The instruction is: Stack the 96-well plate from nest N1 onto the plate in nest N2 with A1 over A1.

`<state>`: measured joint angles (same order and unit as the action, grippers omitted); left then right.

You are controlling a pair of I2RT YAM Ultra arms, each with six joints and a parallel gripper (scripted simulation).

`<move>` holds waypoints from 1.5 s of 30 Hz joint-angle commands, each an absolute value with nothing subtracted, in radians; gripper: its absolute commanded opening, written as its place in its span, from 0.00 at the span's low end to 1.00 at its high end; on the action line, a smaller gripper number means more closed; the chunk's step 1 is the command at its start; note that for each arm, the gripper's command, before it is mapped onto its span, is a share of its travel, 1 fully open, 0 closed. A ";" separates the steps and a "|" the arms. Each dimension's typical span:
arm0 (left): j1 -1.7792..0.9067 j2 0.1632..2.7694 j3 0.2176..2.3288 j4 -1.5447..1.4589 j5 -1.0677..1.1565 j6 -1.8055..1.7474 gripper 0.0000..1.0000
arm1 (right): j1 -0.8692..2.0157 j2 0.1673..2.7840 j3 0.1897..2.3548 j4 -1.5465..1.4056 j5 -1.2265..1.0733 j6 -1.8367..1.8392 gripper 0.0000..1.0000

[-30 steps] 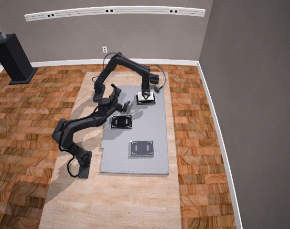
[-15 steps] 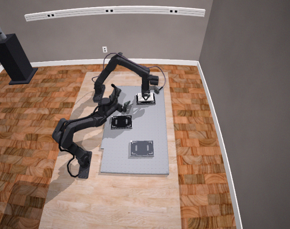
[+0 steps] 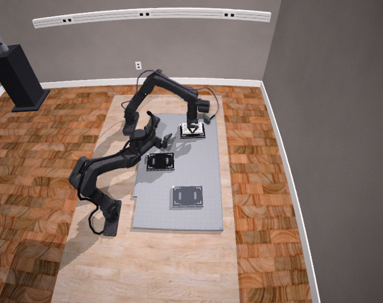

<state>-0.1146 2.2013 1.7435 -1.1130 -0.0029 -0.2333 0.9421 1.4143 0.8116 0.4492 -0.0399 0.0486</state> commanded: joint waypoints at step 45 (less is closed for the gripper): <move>-0.124 2.156 2.091 -1.389 -0.002 -0.218 1.00 | 0.951 1.409 0.820 0.484 -0.031 0.049 1.00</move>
